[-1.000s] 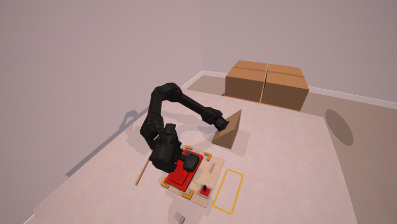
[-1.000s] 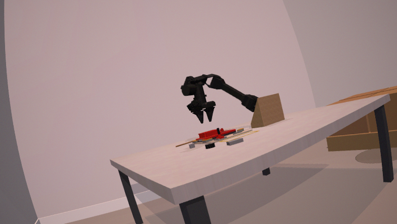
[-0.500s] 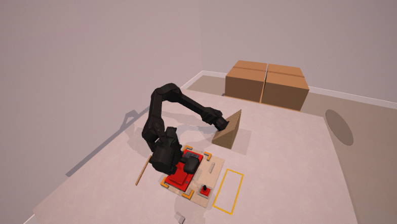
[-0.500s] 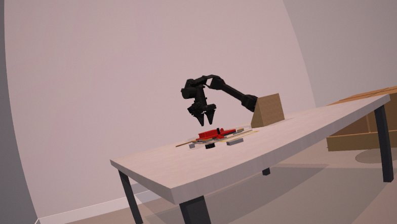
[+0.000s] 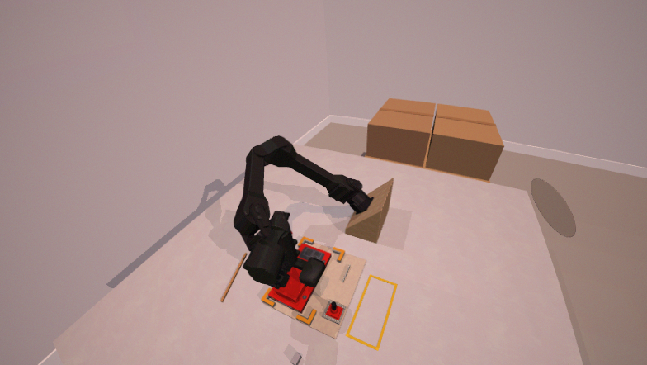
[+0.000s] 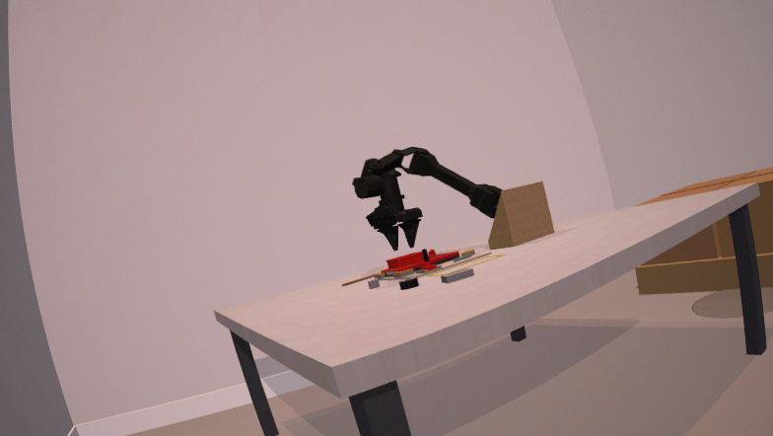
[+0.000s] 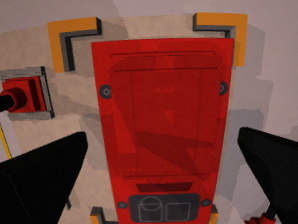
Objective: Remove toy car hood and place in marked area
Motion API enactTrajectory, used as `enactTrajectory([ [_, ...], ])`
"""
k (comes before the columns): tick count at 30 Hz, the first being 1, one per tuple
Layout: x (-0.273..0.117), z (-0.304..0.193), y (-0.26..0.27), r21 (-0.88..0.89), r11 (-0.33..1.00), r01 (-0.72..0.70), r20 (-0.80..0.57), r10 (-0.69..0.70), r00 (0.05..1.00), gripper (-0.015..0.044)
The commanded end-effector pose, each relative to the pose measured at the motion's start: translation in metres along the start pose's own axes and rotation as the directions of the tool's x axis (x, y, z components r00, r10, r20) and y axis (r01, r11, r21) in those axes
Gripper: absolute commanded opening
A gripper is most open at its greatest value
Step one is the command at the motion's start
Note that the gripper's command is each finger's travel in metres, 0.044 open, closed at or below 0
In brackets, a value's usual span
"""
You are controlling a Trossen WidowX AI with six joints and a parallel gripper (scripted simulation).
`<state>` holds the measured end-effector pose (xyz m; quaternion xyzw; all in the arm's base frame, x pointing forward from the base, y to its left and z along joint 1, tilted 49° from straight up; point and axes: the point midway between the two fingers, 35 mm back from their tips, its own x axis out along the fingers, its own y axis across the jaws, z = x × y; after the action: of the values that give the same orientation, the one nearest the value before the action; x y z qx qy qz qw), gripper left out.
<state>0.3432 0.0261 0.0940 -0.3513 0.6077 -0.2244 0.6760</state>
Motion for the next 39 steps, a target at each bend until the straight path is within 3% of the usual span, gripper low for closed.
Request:
enactTrajectory([
  [1,0.006,-0.003,-0.001,-0.009,1.0,0.008,-0.007,-0.008,1.0,0.044],
  [39,0.027,-0.004,-0.003,-0.008,1.0,0.009,-0.007,-0.009,1.0,0.044],
])
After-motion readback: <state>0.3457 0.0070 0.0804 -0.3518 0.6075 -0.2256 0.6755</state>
